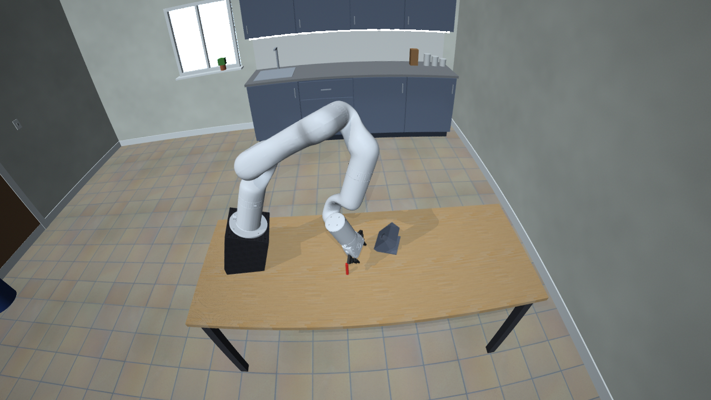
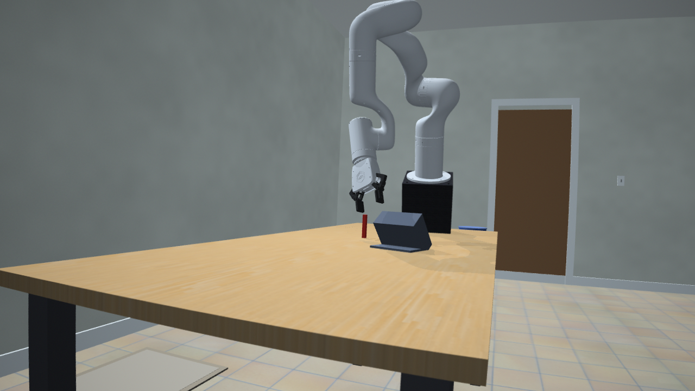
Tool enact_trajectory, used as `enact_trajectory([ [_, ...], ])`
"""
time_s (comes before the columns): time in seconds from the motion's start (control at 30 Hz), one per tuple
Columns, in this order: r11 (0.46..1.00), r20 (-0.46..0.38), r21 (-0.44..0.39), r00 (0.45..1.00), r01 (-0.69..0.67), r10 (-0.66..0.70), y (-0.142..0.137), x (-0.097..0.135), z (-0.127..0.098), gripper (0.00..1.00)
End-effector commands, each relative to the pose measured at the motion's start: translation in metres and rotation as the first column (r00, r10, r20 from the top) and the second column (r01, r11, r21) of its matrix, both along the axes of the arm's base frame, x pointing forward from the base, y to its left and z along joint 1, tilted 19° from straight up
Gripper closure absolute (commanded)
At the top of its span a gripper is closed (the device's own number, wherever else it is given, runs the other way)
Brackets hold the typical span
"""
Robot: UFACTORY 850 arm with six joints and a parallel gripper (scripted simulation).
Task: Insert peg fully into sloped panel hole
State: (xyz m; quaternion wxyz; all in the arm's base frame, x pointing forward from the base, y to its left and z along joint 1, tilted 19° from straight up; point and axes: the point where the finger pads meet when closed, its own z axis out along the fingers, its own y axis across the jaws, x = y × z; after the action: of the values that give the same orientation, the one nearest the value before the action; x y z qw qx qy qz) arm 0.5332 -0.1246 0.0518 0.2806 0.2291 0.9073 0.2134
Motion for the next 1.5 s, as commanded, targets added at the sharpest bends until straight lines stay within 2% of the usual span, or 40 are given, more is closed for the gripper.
enact_trajectory([
  [0.0,0.998,-0.019,-0.06,1.0,-0.015,0.013,-0.008,-0.003,0.0,0.0],
  [0.37,0.952,-0.17,-0.265,0.979,-0.155,0.112,-0.025,-0.034,-0.008,0.0],
  [0.5,0.938,-0.202,-0.292,0.971,-0.186,0.129,-0.027,-0.041,-0.008,0.0],
  [0.67,0.9,-0.288,-0.344,0.942,-0.27,0.172,-0.031,-0.059,-0.008,0.0],
  [0.77,0.887,-0.315,-0.354,0.931,-0.297,0.186,-0.032,-0.065,-0.008,0.0],
  [1.47,0.887,-0.314,-0.354,0.931,-0.297,0.186,-0.031,-0.056,-0.034,0.0],
])
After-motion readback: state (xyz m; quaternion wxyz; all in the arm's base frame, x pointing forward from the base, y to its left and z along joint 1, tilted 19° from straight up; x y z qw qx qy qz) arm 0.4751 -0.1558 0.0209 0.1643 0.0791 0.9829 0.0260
